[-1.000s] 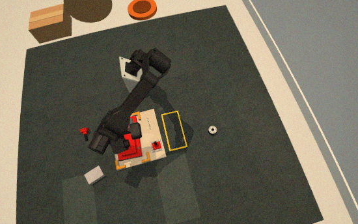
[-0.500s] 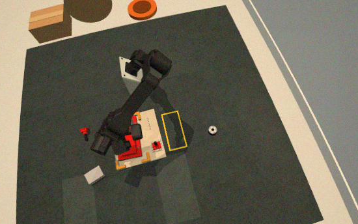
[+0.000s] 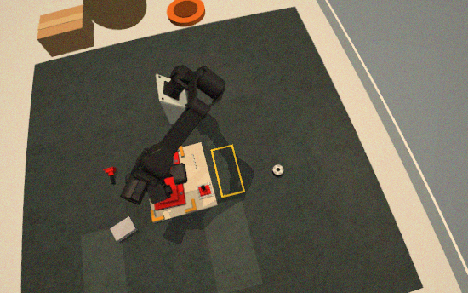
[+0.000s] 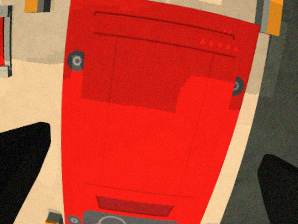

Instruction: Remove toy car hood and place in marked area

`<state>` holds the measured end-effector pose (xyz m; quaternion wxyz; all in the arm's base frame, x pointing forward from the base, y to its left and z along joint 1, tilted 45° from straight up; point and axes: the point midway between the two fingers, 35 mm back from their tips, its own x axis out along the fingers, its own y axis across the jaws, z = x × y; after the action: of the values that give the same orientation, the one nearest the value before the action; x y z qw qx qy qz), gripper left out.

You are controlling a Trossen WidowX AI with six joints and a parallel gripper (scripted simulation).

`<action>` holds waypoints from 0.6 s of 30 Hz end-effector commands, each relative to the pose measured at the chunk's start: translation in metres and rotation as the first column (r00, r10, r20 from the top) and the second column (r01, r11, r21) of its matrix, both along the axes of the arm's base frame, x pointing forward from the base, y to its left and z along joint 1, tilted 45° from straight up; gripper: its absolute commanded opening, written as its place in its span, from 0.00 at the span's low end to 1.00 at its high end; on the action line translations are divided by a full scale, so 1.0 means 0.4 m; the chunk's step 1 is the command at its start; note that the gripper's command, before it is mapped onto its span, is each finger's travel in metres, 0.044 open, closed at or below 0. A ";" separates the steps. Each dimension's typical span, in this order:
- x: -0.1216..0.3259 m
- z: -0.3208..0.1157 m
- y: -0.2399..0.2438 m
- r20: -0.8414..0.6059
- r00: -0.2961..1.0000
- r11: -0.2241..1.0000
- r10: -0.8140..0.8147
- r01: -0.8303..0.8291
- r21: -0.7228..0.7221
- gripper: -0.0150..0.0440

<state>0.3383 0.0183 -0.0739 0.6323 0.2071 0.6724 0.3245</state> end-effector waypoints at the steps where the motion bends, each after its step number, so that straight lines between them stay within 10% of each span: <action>1: -0.005 -0.006 0.012 -0.006 1.000 1.000 0.002 -0.002 0.004 1.00; 18: -0.008 -0.025 0.034 -0.006 1.000 1.000 0.002 -0.002 0.005 1.00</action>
<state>0.3367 0.0275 -0.0819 0.6321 0.2075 0.6722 0.3249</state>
